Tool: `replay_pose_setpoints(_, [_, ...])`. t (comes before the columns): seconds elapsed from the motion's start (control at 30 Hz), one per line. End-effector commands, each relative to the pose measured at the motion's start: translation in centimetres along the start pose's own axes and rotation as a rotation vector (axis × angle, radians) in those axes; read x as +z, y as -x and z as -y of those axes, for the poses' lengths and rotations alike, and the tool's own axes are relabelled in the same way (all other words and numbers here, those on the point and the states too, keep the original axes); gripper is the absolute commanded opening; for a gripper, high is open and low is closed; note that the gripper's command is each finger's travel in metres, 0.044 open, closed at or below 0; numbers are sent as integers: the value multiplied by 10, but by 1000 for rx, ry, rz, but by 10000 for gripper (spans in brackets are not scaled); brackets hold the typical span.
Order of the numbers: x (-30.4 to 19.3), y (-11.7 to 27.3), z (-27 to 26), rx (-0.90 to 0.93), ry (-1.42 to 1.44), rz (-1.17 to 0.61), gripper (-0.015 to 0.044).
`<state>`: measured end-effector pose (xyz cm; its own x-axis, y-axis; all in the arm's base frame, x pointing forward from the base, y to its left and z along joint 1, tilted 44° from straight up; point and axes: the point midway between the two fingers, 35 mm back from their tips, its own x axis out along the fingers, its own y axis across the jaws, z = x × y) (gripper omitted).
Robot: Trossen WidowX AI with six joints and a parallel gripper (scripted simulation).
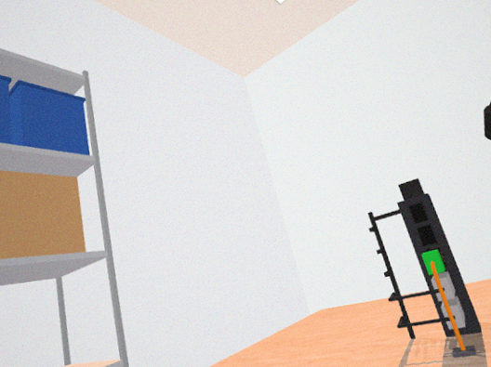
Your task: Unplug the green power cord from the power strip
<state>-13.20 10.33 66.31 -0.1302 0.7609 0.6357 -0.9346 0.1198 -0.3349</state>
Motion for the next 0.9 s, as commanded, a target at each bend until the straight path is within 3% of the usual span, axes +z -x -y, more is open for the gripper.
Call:
replay_pose_setpoints(0.0, [1,0,-1,3,-2,2,374])
replay_pose_setpoints(0.27, [40,27,-44,210,-120,128,164])
replay_pose_setpoints(0.57, [102,93,-86,512,-295,315,160])
replay_pose_setpoints(0.87, [160,188,-95,831,-474,517,160])
